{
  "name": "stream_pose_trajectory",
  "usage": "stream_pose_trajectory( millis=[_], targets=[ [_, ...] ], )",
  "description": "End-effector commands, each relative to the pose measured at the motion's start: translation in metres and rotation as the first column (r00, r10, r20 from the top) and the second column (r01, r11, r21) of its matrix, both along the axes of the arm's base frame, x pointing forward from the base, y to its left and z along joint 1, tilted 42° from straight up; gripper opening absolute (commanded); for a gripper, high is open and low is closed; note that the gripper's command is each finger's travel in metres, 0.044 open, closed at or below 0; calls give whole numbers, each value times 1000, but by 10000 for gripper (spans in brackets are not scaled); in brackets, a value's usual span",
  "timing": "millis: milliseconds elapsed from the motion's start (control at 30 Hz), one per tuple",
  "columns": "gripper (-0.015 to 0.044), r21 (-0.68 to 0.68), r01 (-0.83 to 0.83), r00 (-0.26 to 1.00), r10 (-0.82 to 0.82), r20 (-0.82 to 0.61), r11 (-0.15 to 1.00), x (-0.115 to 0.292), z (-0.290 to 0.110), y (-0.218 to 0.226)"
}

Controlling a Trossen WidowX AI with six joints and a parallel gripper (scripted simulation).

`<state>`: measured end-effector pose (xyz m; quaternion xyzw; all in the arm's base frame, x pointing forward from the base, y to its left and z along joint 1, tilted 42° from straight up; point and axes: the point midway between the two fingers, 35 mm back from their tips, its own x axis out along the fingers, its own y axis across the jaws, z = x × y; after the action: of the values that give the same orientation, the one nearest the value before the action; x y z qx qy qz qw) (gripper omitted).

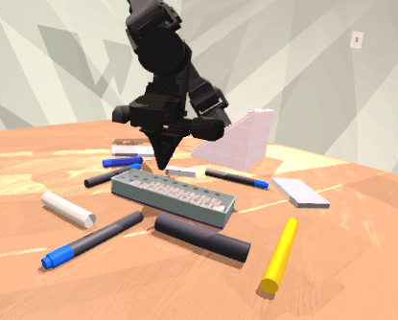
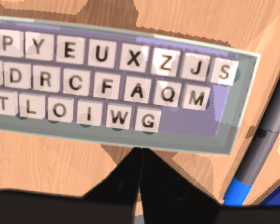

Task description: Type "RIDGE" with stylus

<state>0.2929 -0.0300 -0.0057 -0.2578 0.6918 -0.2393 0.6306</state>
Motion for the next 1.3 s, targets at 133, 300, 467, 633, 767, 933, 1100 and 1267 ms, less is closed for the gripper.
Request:
stream_pose_trajectory(
  millis=[133, 300, 467, 633, 767, 933, 1100, 1267],
  targets=[
    [0, 4, 10, 1000, -10, 15, 1000, 0, -1, 2],
    [0, 8, 9, 1000, -9, 15, 1000, -2, -43, 51],
    [0, 7, 10, 1000, -10, 15, 1000, -3, -49, 58],
    [0, 7, 10, 1000, -10, 15, 1000, -3, -49, 58],
    [0, 9, 9, 1000, -9, 15, 1000, -1, -33, 73],
    [0, 9, 10, 1000, -10, 15, 1000, 1, -4, 97],
    [0, 11, -4, 1000, 4, 23, 1000, 3, -7, 97],
    [79, 9, 0, 1000, 0, 20, 1000, 2, -7, 96]
  ],
)
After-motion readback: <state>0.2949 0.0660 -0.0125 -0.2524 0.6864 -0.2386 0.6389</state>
